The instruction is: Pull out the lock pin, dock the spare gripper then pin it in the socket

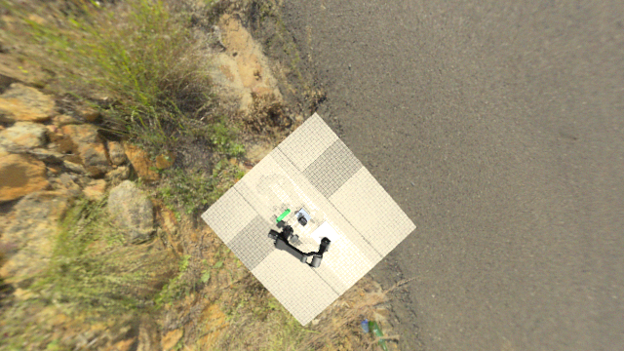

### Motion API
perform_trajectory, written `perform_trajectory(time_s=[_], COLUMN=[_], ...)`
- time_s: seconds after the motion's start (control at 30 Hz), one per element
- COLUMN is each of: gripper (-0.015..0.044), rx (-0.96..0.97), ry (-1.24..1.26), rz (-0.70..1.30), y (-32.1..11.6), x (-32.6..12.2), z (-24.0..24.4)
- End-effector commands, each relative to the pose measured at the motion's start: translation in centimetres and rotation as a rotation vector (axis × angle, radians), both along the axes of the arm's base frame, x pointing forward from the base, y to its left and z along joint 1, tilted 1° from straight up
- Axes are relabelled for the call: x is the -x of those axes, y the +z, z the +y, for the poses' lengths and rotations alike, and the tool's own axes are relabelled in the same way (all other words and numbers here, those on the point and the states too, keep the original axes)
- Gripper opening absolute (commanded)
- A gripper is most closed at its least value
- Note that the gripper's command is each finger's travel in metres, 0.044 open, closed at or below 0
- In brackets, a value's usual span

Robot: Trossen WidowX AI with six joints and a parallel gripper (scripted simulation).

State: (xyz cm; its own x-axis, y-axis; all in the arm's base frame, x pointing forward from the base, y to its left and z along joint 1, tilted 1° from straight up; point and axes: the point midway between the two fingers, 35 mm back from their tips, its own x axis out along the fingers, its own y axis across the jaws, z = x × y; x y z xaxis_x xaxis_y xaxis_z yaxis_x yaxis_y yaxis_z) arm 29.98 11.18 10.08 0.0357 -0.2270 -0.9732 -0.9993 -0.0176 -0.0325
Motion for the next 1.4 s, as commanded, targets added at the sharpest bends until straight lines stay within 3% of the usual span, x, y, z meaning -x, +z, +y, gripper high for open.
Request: perform_trajectory(time_s=[0.0,1.37], gripper=[0.0000,0.0000], rx=[-0.001,-0.003], ry=[-0.001,-0.001], rz=[0.011,0.007], y=[-1.6,-2.6], x=[0.1,0.2], z=[0.1,-2.3])
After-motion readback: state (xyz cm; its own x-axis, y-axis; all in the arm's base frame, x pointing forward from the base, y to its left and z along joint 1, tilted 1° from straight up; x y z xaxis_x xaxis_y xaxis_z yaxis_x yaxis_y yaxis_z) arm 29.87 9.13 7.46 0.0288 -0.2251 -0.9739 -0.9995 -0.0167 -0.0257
